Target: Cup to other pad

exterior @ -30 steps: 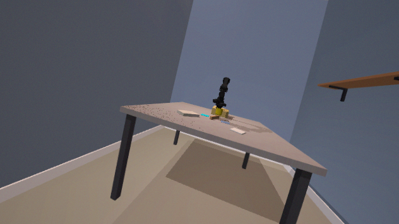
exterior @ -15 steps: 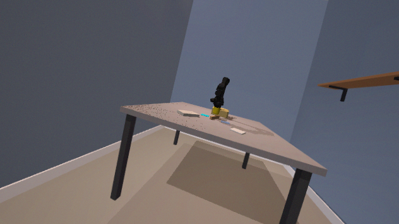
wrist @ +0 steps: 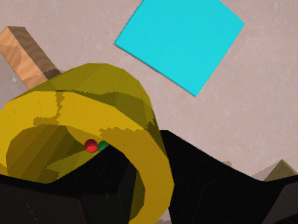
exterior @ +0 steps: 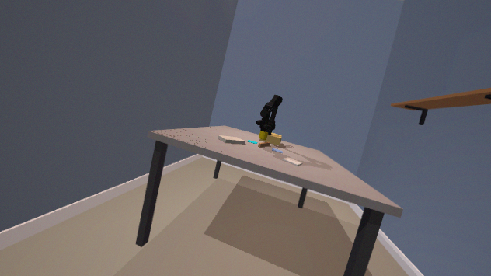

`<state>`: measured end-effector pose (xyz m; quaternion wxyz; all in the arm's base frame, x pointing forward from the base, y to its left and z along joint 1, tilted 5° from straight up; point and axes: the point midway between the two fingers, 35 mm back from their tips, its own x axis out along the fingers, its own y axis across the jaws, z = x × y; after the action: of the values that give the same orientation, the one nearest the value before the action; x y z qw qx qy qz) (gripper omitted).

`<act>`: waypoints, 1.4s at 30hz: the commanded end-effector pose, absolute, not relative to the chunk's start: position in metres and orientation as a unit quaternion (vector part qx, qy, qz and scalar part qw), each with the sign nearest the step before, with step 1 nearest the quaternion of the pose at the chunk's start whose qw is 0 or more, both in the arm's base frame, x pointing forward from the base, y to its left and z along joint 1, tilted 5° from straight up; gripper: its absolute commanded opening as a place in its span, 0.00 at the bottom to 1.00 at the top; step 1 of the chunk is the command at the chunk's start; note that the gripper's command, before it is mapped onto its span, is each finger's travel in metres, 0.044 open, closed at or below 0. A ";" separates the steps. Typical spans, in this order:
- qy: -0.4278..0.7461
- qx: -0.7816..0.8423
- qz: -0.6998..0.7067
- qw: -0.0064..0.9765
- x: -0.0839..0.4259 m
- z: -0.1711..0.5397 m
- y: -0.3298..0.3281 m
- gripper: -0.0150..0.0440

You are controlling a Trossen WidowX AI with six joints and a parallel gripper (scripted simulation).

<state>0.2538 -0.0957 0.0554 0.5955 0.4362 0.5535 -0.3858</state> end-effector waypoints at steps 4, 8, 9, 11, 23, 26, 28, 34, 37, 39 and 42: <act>0.552 0.437 -0.384 0.598 0.248 0.057 -0.107 0.25; 0.552 0.436 -0.384 0.598 0.245 0.057 -0.114 0.25; 0.552 0.436 -0.384 0.598 0.244 0.057 -0.116 0.25; 0.552 0.436 -0.384 0.598 0.242 0.057 -0.119 0.25; 0.552 0.436 -0.385 0.598 0.232 0.057 -0.139 0.25; 0.552 0.435 -0.385 0.598 0.229 0.057 -0.143 0.25; 0.552 0.435 -0.385 0.598 0.227 0.057 -0.147 0.25; 0.551 0.435 -0.386 0.598 0.222 0.058 -0.156 0.25; 0.551 0.435 -0.386 0.598 0.219 0.058 -0.161 0.25; 0.551 0.435 -0.386 0.598 0.217 0.058 -0.164 0.25; 0.551 0.435 -0.386 0.598 0.214 0.058 -0.169 0.25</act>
<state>0.2154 -0.1637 0.0573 0.5972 0.4344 0.5519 -0.3874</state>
